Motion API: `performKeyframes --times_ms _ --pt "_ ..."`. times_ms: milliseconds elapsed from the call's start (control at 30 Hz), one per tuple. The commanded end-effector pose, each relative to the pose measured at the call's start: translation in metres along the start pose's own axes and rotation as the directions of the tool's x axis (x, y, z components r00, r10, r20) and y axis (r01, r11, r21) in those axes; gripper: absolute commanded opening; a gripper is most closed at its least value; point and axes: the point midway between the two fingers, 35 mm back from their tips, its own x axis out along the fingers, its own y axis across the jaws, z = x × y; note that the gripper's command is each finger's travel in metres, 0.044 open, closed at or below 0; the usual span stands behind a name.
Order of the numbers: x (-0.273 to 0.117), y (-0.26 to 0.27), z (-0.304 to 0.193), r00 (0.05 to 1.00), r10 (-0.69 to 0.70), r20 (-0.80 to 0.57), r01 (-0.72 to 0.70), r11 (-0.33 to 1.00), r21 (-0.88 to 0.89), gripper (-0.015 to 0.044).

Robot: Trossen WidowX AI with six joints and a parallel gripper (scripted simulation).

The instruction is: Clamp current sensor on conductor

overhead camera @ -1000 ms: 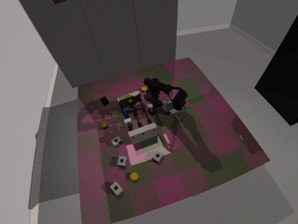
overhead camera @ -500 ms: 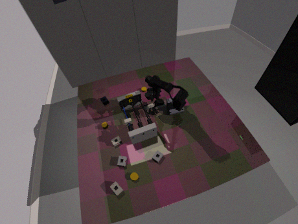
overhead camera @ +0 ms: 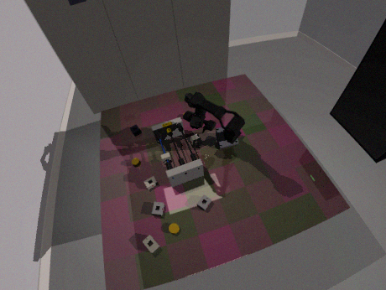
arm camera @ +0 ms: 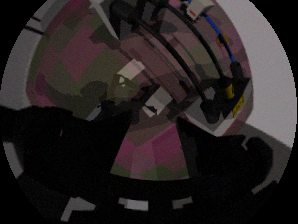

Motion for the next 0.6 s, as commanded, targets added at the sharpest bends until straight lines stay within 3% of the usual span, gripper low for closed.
performKeyframes --times_ms 0,167,567 --pt "0.0 -0.01 0.009 0.996 0.047 -0.071 -0.075 0.88 -0.468 0.032" --pt "0.002 -0.016 0.02 0.987 0.085 -0.133 -0.158 0.58 -0.799 0.032" --pt "0.011 -0.017 0.019 0.987 0.085 -0.136 -0.16 0.567 -0.808 0.032"
